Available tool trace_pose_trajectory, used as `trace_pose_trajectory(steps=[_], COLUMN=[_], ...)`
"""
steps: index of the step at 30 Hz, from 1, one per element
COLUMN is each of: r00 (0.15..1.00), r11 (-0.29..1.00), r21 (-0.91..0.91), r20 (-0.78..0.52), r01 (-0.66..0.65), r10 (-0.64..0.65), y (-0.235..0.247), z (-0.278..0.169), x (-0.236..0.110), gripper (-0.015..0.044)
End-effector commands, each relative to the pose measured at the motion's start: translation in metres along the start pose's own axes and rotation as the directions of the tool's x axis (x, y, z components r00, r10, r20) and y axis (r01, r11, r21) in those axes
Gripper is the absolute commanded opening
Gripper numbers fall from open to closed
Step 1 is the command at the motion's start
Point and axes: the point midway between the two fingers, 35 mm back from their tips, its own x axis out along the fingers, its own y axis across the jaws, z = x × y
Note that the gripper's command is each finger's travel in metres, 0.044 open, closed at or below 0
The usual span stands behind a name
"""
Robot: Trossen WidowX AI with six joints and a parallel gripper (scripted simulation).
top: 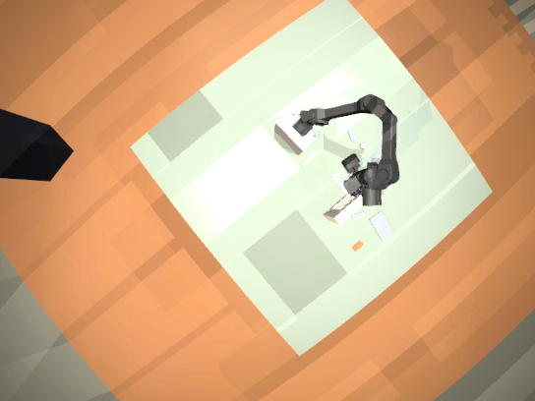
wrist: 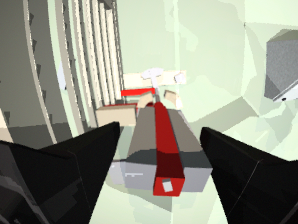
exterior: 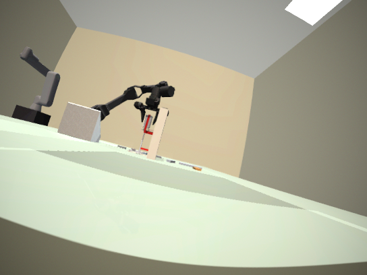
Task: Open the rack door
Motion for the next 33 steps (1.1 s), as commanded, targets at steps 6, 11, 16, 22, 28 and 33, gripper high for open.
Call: trace_pose_trajectory(steps=[6,11,16,22,28,33], r00=[1.0,1.0,1.0,1.0,1.0,1.0], r11=[0.999,0.999,0.999,0.999,0.999,0.998], r21=[0.044,0.044,0.044,0.044,0.032,-0.061], r20=[0.002,0.002,0.002,0.002,0.002,0.002], r01=[0.003,0.003,0.003,0.003,0.003,0.003], r10=[-0.003,-0.003,-0.003,-0.003,-0.003,-0.003], y=[-0.0004,-0.0004,-0.0004,-0.0004,-0.0008,-0.0042], z=[0.0007,0.0007,0.0007,0.0007,0.001,0.0031], x=[0.0007,0.0007,0.0007,0.0007,0.0007,0.0006], gripper=[0.0205,0.0094,0.006,0.002,0.0012,0.0012])
